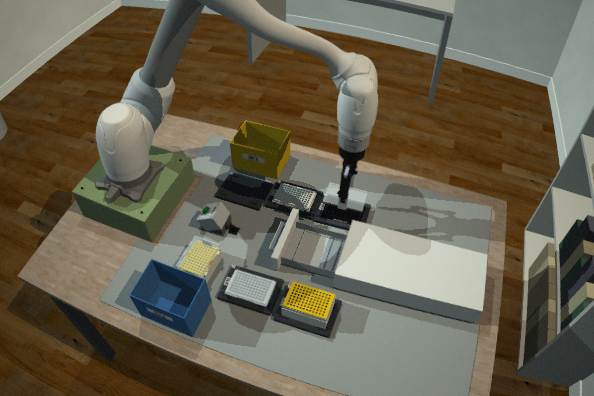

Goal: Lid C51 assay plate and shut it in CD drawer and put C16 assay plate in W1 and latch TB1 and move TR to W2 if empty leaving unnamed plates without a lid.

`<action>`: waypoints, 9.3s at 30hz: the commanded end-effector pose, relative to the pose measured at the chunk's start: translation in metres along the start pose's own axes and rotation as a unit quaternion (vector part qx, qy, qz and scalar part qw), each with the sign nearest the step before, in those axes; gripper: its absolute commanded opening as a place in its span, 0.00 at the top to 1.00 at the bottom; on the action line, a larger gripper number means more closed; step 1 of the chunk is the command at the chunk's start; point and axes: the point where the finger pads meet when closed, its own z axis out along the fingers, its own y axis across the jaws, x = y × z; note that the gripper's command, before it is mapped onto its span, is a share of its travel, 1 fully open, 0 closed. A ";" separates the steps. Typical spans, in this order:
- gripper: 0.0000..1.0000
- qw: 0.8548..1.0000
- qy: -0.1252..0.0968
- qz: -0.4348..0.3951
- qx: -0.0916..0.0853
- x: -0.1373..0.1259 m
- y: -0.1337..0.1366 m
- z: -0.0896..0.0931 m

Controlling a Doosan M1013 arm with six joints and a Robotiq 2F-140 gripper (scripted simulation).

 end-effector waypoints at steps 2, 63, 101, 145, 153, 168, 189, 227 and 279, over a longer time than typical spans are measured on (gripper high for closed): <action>1.00 1.000 0.000 0.000 0.000 0.000 0.000 0.005; 1.00 1.000 0.000 0.000 0.000 0.000 0.000 0.046; 1.00 1.000 0.000 0.000 0.000 0.000 0.000 0.049; 1.00 1.000 0.000 0.000 0.000 0.000 0.000 0.054; 1.00 1.000 0.000 0.000 0.000 0.000 0.000 0.054; 1.00 1.000 0.000 0.000 0.000 0.000 0.000 0.055; 1.00 1.000 0.000 0.000 0.000 0.000 0.000 0.061; 0.34 1.000 0.000 0.000 0.000 0.000 0.000 0.053; 0.34 1.000 0.000 0.000 0.000 0.000 0.000 -0.009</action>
